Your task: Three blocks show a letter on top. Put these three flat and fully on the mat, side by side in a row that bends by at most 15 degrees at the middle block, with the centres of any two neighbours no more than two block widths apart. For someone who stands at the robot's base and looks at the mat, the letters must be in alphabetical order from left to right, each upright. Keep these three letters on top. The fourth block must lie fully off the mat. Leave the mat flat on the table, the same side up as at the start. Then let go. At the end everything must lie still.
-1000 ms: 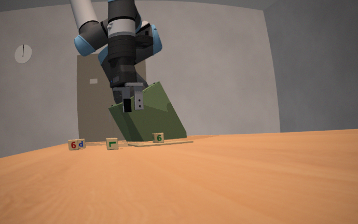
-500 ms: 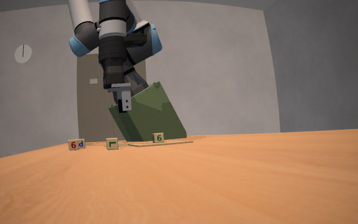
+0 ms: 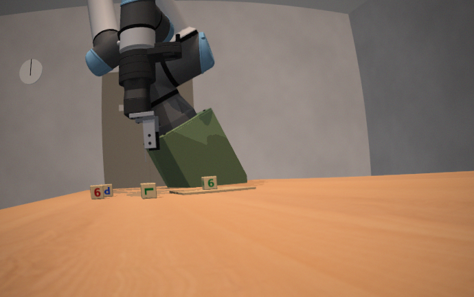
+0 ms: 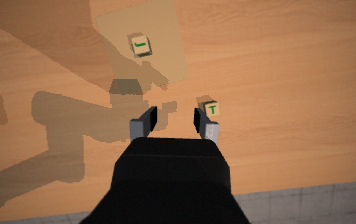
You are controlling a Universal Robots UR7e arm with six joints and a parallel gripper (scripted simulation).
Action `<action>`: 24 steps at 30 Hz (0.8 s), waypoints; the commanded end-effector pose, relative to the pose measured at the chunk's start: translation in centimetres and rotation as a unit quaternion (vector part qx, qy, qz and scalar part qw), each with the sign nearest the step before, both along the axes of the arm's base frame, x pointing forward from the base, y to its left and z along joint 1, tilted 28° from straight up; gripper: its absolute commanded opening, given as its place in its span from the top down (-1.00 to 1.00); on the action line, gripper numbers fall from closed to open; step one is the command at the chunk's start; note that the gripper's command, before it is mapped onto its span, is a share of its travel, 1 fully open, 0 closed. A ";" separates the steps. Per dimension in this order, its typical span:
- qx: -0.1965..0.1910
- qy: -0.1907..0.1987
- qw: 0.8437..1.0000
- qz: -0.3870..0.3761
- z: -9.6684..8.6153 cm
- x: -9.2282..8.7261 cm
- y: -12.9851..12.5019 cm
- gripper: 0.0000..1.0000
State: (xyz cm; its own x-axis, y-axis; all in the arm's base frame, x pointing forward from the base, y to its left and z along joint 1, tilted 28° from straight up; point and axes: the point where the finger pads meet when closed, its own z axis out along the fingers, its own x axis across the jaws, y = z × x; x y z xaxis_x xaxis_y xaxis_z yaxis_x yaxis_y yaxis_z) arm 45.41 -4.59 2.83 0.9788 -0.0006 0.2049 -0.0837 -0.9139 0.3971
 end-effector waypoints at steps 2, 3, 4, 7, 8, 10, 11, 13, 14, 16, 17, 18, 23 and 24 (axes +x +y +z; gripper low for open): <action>0.011 -0.026 0.998 -0.052 0.6 0.5 -0.8 -1.00; 0.016 -0.037 0.996 -0.075 0.8 0.6 -1.2 -1.00; 0.018 -0.042 0.995 -0.088 0.9 0.7 -1.5 -1.00; 0.023 -0.054 0.992 -0.113 1.1 0.8 -1.9 -1.00; 0.025 -0.059 0.990 -0.122 1.2 0.9 -2.1 -1.00; 0.029 -0.067 0.987 -0.141 1.4 1.0 -2.4 -1.00; 0.031 -0.072 0.985 -0.151 1.5 1.0 -2.6 -1.00; 0.035 -0.081 0.982 -0.170 1.7 1.1 -3.0 -1.00; 0.037 -0.085 0.980 -0.179 1.8 1.2 -3.1 -1.00; 0.040 -0.093 0.975 -0.198 1.9 1.2 -3.5 -1.00; 0.042 -0.097 0.973 -0.207 2.0 1.2 -3.7 -1.00; 0.042 -0.097 0.973 -0.207 2.0 1.2 -3.7 -1.00; 0.052 -0.121 0.957 -0.257 2.5 1.4 -4.7 -1.00; 0.054 -0.125 0.954 -0.265 2.6 1.5 -4.8 -1.00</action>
